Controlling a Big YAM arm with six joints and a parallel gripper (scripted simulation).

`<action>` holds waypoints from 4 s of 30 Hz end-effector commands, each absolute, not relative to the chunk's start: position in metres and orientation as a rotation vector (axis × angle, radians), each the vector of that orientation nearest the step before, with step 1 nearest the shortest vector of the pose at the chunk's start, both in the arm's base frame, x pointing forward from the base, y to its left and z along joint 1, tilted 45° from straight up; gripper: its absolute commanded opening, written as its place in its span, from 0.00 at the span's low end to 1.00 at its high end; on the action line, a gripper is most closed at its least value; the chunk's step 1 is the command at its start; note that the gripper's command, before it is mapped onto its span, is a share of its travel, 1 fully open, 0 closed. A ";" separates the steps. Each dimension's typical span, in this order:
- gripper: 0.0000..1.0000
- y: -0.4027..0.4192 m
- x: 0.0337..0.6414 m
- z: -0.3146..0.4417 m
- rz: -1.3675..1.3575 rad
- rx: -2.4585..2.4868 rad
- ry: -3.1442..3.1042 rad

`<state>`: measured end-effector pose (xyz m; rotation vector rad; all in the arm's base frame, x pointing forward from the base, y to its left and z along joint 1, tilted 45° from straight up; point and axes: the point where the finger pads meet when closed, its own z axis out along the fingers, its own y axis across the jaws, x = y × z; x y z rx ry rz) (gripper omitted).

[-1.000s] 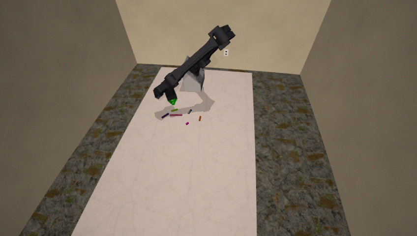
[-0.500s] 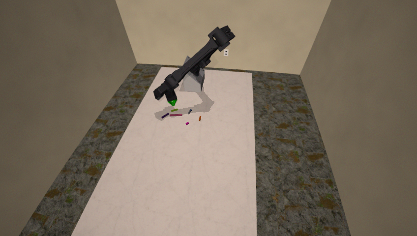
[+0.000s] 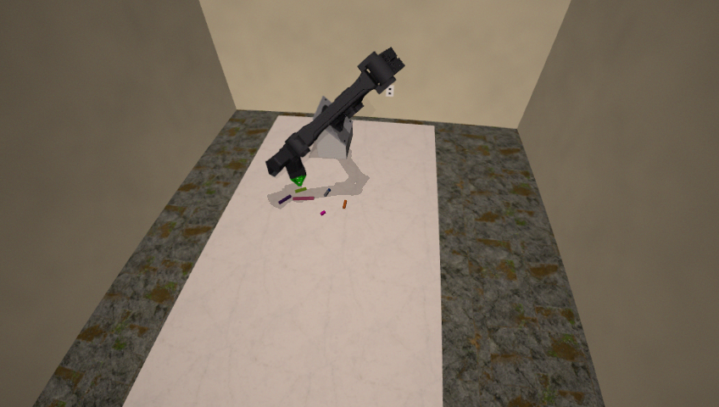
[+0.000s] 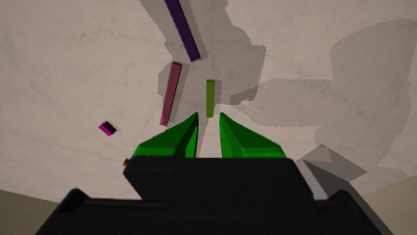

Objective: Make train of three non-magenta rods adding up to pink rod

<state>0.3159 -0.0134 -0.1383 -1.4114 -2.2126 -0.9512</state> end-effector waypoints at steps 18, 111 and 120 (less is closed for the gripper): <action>0.23 0.003 0.315 -0.157 -0.950 -1.434 -2.193; 0.23 0.007 0.316 -0.151 -0.961 -1.433 -2.211; 0.23 0.007 0.316 -0.151 -0.961 -1.433 -2.211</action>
